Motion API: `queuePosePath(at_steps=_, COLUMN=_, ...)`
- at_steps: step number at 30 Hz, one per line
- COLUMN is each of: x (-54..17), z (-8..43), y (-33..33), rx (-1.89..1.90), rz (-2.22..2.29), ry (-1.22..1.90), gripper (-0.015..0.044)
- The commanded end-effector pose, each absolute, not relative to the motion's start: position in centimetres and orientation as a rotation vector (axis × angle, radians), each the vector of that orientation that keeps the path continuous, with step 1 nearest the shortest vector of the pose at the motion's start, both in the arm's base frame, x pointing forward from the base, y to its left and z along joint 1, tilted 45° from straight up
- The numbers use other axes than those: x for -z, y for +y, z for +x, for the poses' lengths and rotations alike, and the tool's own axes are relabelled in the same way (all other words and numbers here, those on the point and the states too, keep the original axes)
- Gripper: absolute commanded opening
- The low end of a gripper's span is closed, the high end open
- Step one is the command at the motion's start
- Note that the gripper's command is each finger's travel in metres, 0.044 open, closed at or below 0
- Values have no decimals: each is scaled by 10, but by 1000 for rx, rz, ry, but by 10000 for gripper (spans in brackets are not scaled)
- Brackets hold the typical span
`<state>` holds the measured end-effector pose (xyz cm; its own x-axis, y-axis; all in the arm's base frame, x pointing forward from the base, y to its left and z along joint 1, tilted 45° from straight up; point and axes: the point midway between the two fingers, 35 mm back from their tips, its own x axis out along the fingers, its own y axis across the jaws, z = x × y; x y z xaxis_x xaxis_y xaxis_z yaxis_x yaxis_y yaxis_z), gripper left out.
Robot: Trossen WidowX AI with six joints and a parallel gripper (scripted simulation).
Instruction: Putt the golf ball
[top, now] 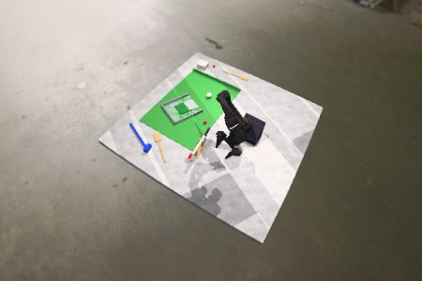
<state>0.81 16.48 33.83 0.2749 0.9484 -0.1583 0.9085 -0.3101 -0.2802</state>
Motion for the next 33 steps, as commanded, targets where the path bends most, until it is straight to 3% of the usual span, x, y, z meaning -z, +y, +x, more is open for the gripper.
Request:
queuePosePath(at_steps=1, x=-323, z=9, y=176, rx=-572, rz=-2471, ry=-1676, gripper=440)
queuePosePath(at_steps=18, x=-262, z=59, y=211, rx=-1141, rz=-2563, ry=-1052, gripper=440)
queuePosePath(at_steps=33, x=-212, z=141, y=206, rx=-1507, rz=-2223, ry=-335, gripper=440)
